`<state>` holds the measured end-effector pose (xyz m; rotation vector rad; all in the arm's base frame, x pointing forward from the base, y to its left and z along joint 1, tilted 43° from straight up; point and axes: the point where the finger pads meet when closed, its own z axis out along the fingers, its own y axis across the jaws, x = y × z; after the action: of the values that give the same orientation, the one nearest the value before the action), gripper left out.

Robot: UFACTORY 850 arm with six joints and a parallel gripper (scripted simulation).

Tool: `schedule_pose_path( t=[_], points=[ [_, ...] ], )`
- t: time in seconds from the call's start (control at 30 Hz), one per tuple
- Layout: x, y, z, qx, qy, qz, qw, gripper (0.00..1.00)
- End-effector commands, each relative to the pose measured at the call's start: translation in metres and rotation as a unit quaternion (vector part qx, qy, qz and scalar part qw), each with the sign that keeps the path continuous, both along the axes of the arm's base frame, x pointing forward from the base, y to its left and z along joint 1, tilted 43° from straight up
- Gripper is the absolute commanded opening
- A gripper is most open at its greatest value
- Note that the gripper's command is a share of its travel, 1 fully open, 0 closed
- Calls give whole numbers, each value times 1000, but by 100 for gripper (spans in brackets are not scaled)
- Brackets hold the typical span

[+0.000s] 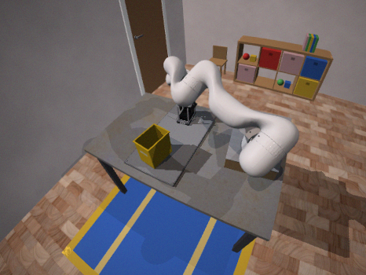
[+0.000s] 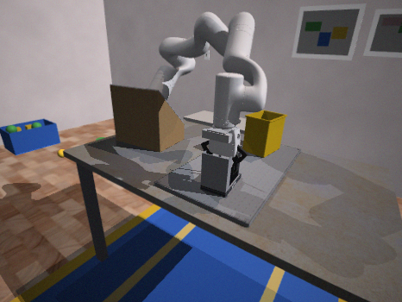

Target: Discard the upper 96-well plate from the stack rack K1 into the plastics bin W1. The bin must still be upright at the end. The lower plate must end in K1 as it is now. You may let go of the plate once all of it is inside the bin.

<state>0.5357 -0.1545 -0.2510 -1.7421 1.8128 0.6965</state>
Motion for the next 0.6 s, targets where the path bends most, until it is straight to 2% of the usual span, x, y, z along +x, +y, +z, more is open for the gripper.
schedule_pose_path(
  t=[0.0, 0.57],
  points=[
    [1, -1, 0, -1, -1, 0, 1000, 100],
    [1, 3, -4, -1, -1, 0, 1000, 100]
  ],
)
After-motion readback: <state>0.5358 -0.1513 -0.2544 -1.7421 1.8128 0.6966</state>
